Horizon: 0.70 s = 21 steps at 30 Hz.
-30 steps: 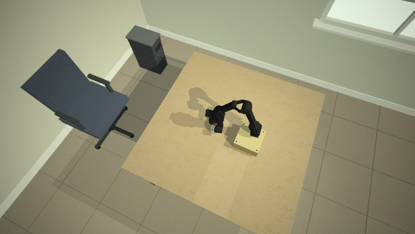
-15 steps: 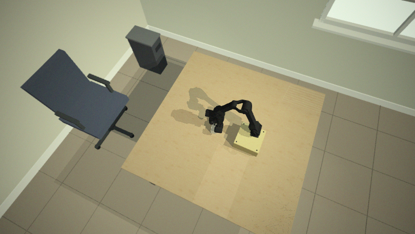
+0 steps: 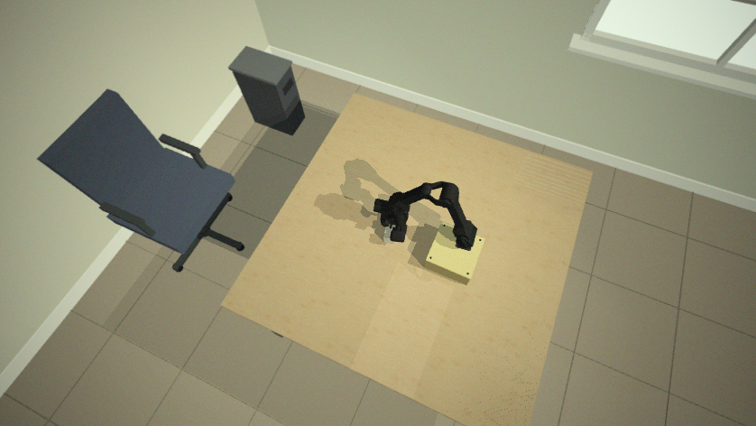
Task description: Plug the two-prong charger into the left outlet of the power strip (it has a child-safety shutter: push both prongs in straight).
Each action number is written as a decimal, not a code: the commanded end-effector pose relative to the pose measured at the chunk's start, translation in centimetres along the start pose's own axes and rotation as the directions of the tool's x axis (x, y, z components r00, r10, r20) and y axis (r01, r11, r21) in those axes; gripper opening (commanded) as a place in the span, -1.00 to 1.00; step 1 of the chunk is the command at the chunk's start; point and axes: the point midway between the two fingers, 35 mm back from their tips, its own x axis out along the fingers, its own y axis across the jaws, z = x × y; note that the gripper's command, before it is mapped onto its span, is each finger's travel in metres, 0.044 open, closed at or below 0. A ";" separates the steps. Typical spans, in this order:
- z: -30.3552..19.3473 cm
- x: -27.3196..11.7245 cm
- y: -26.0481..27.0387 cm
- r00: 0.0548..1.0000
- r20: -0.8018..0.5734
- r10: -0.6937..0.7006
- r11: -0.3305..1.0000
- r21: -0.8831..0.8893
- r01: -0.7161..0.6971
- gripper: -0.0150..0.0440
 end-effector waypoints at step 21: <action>0.0 0.0 0.0 1.000 0.001 0.000 1.000 0.000 0.000 0.84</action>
